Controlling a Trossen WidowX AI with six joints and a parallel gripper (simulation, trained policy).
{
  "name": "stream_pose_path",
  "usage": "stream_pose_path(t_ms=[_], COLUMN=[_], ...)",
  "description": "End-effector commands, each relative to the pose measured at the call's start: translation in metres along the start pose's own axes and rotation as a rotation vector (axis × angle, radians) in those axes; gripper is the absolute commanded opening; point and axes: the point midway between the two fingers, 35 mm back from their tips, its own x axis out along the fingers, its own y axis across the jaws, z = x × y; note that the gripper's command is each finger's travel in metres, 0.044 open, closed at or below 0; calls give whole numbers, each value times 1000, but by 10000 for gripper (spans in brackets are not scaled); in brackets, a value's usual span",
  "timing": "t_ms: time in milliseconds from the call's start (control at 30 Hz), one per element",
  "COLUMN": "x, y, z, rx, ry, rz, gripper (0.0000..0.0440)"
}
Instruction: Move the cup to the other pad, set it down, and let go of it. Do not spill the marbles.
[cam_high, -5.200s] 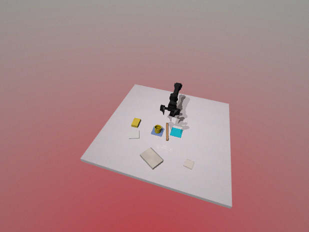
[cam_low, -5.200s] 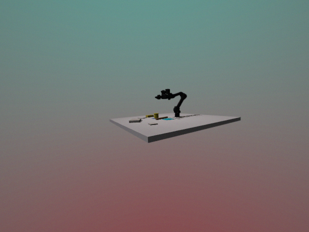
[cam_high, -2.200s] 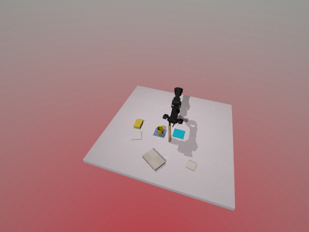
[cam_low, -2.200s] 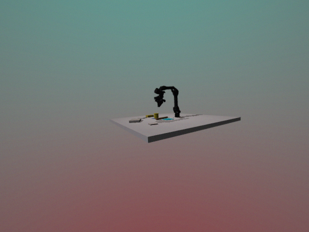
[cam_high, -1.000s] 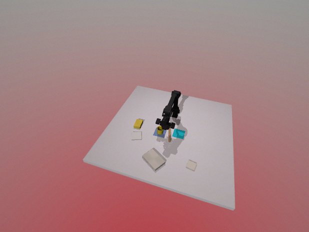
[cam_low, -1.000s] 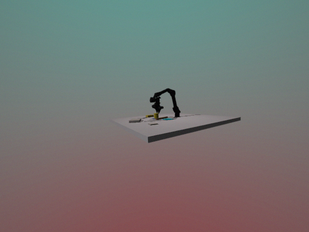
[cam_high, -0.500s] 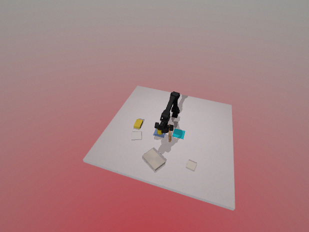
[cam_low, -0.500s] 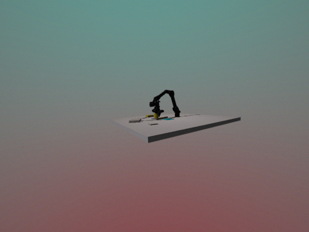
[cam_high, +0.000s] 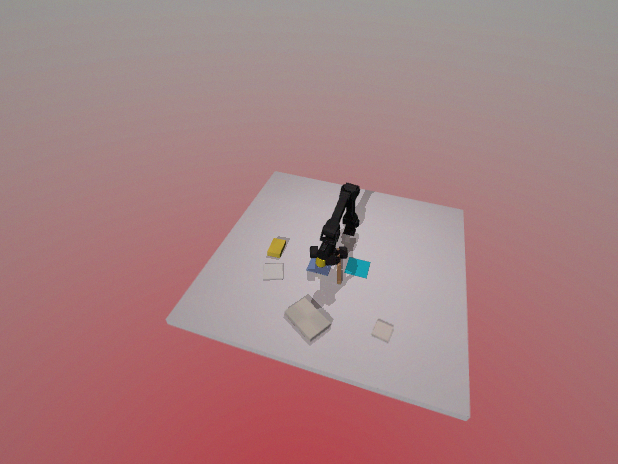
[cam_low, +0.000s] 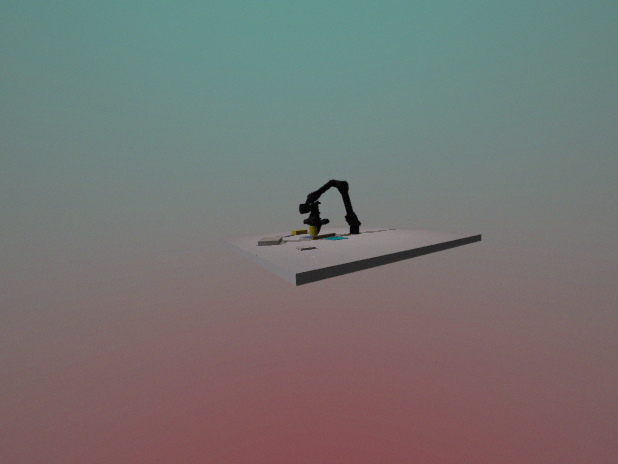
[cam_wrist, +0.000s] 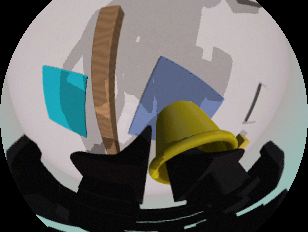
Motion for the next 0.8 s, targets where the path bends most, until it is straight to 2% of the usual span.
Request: stream_pose_path(t_ms=[0, 367, 767], x=[-12, -44, -60], y=[3, 23, 56], z=[0, 4, 18], rx=[-22, -76, -147], ry=[-19, -61, -111], rz=[2, 0, -19], gripper=[24, 22, 9])
